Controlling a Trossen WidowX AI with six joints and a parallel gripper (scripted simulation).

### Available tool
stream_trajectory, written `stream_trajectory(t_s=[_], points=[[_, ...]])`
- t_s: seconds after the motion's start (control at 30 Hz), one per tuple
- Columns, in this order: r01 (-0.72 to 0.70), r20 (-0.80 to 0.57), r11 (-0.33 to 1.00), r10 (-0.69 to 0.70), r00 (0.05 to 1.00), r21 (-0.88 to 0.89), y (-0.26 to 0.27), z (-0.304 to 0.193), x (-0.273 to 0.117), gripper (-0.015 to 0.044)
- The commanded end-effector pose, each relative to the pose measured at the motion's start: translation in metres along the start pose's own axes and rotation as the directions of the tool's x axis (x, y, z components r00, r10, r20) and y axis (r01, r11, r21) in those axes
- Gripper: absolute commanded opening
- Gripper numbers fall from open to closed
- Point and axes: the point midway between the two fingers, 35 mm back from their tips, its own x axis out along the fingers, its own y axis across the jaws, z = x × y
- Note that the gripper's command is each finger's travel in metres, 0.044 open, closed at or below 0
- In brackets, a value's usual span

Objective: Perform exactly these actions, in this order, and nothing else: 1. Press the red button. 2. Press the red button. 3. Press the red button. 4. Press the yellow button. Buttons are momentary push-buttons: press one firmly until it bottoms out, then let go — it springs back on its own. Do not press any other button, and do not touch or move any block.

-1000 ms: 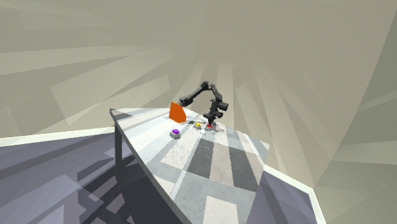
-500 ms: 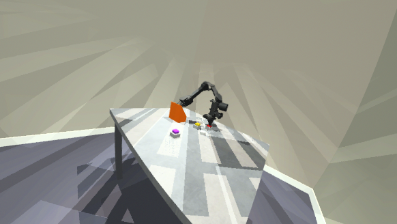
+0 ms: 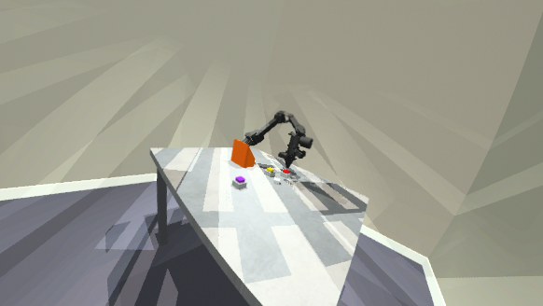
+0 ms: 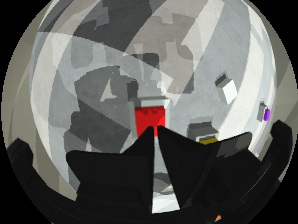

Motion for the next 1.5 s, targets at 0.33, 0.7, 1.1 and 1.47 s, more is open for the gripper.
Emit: stream_trajectory(t_s=[0.33, 0.7, 1.1, 1.47], points=[[-0.004, -0.003, 1.000, 0.004, 1.000, -0.008, 0.002, -0.001, 0.004, 0.0020], [-0.005, -0.003, 1.000, 0.005, 1.000, -0.008, 0.002, -0.001, 0.022, 0.0020], [-0.006, -0.003, 1.000, 0.006, 1.000, -0.008, 0.003, -0.002, 0.026, 0.0020], [-0.006, -0.003, 1.000, 0.006, 1.000, -0.008, 0.003, -0.002, 0.026, 0.0020]])
